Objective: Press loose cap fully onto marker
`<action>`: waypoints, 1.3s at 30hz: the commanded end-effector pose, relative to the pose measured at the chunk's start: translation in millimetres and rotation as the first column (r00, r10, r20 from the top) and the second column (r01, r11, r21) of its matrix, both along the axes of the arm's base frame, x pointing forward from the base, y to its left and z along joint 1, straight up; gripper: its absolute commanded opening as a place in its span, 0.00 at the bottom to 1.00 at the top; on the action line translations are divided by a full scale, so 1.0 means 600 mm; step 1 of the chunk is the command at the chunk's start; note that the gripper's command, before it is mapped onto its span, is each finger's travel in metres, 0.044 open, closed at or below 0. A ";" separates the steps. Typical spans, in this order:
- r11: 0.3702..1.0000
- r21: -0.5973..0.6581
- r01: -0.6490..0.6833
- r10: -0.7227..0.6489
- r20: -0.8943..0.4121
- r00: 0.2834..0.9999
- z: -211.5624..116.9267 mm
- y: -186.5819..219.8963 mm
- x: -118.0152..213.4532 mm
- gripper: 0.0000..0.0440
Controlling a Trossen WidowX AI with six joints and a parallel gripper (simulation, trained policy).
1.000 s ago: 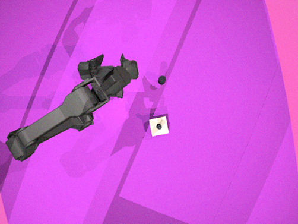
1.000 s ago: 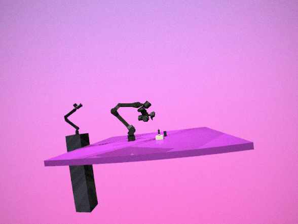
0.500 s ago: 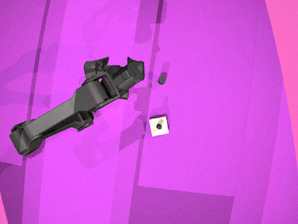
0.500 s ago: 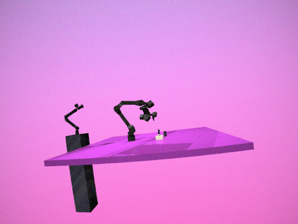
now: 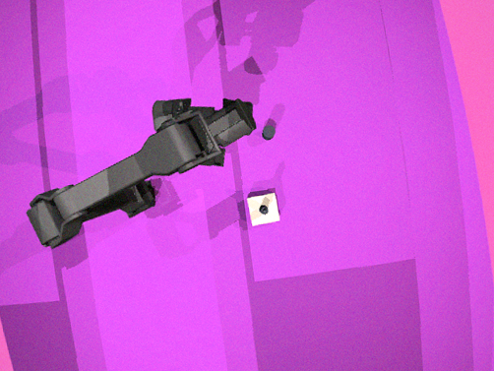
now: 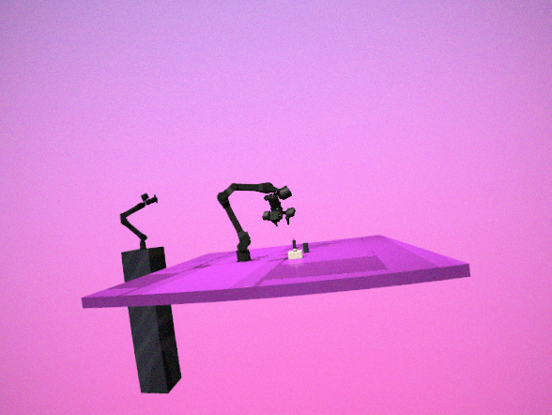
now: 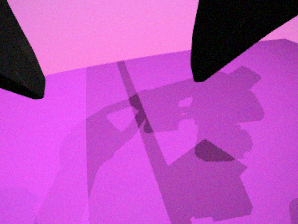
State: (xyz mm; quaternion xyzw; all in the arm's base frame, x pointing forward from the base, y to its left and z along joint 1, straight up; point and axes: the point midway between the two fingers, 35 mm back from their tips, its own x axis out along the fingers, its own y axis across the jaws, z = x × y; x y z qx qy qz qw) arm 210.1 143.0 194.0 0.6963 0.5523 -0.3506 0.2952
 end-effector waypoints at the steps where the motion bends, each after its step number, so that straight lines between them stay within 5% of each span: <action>1: 1.000 -0.026 0.001 -0.002 -0.012 1.000 -0.001 -0.004 0.011 0.74; 39: 0.962 -0.272 0.007 -0.048 -0.145 0.988 -0.045 -0.049 0.124 0.74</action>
